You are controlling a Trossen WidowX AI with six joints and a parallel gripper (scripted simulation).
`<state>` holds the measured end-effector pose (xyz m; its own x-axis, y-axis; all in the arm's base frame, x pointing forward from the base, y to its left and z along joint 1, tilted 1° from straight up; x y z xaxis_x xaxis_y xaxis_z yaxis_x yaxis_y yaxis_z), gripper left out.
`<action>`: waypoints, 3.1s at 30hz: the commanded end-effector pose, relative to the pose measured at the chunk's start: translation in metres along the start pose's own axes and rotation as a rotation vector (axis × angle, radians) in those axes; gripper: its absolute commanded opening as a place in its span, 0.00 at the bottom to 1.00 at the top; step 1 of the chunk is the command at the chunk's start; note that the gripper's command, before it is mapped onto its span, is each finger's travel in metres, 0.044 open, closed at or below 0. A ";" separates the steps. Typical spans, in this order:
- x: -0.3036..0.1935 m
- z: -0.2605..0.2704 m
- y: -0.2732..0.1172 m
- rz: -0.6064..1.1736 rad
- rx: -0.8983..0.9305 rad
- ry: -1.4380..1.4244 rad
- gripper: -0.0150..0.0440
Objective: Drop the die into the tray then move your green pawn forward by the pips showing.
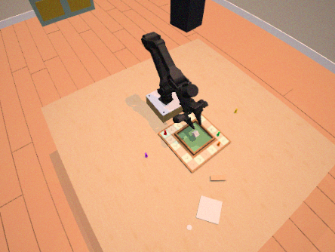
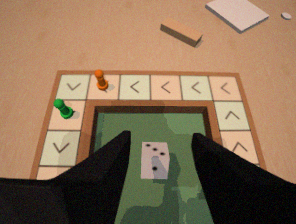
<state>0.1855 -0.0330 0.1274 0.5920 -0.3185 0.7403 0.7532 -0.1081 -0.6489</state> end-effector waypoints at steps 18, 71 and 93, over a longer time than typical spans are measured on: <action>0.062 0.013 0.011 0.516 -0.109 0.006 1.00; 0.050 0.129 0.132 0.725 -0.462 0.703 0.59; 0.031 0.125 0.148 0.725 -0.462 0.703 0.42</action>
<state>0.3519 0.0587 0.0782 0.4489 -0.8935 -0.0136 0.0308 0.0307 -0.9991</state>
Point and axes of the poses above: the point midway between the two fingers, 35 mm back from their tips, its own y axis out along the fingers, its own z axis across the jaws, x = y × z, the point moved 8 cm from there along -y, back along the fingers, and after that the axes turned 12 degrees about y, right-handed, at the moved point
